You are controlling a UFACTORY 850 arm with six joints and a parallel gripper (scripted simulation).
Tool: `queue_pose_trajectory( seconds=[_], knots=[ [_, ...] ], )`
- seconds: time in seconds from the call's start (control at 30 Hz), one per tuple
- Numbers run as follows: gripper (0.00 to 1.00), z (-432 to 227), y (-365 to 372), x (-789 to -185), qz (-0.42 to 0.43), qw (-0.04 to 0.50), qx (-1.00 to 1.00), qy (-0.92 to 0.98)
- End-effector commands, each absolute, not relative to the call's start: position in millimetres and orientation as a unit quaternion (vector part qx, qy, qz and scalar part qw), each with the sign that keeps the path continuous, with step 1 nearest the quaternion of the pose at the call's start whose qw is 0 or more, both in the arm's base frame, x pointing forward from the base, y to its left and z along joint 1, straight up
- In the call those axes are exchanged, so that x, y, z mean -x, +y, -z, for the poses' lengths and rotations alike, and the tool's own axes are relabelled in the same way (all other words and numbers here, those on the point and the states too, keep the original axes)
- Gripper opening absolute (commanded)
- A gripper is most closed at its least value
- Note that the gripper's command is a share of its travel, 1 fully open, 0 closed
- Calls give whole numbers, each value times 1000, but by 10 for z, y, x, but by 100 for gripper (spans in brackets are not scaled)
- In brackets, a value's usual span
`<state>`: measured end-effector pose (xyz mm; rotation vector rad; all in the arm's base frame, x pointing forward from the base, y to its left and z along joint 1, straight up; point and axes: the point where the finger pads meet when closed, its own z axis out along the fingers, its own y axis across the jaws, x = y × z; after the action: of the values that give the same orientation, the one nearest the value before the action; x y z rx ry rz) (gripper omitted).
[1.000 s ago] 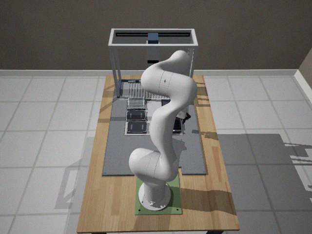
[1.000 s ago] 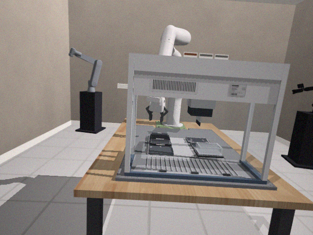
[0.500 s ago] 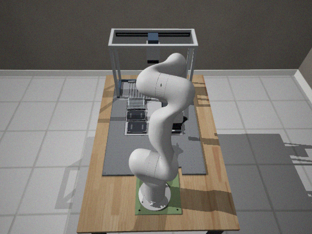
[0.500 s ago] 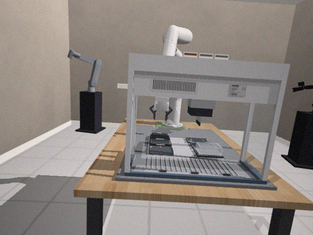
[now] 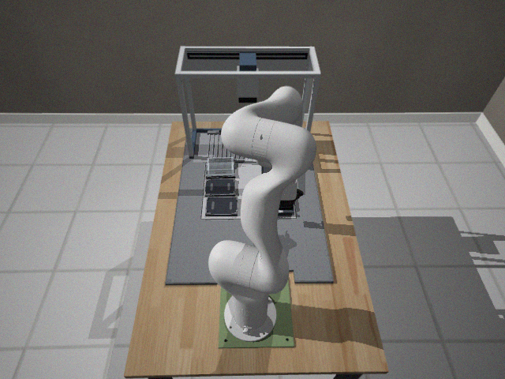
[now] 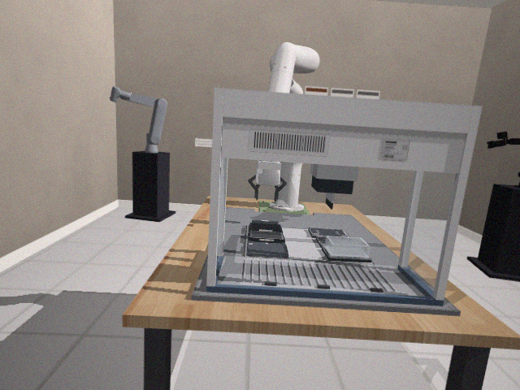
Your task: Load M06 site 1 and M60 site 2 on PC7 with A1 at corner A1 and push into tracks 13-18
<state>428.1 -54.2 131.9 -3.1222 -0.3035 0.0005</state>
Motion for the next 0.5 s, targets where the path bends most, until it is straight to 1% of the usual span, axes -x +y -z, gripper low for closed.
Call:
queue_pose_trajectory(
  seconds=[0.0, 0.47],
  knots=[
    [82, -1270, -543, -4291, 1, 2, 995, -97],
    [82, -1069, -542, -4290, 1, 2, 995, -97]
  ],
)
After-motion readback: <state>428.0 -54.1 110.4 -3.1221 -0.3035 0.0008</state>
